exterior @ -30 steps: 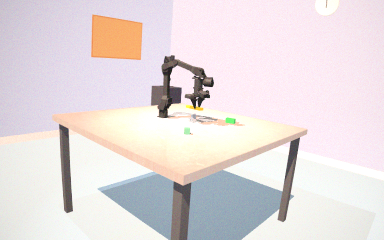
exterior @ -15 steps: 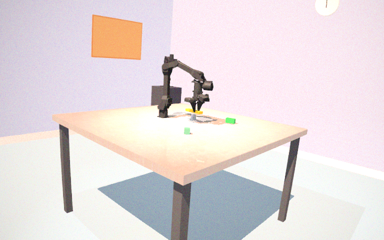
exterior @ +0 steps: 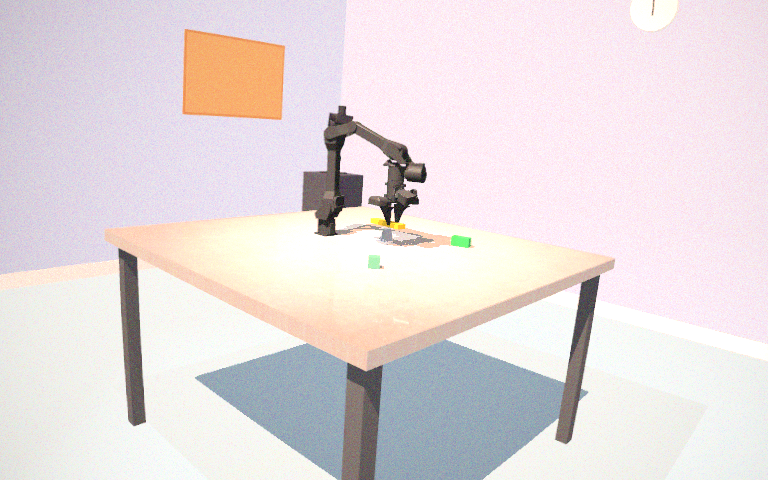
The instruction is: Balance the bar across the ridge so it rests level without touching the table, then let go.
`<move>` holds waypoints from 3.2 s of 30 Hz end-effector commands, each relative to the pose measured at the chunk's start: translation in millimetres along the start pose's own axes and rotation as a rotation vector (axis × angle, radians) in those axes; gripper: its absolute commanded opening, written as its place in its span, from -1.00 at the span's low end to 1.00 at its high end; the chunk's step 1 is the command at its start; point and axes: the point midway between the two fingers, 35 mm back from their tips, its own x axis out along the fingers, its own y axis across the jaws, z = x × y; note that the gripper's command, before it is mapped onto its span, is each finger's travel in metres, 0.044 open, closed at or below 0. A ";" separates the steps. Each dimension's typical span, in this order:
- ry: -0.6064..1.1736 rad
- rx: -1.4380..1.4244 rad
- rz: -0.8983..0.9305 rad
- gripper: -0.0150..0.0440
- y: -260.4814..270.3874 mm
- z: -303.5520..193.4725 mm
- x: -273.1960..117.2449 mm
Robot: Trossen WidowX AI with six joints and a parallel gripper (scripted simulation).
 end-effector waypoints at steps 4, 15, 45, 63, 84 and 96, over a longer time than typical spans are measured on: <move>0.002 0.002 0.002 -0.49 0.3 -0.1 0.7; 0.002 0.002 0.002 -0.49 0.3 -0.1 1.6; 0.002 0.002 0.002 -0.49 0.3 -0.2 4.1; 0.002 0.002 0.002 -0.49 0.3 -0.2 5.6; 0.003 0.002 0.002 -0.49 0.3 -0.3 7.4; 0.003 0.002 0.002 -0.49 0.2 -0.5 8.4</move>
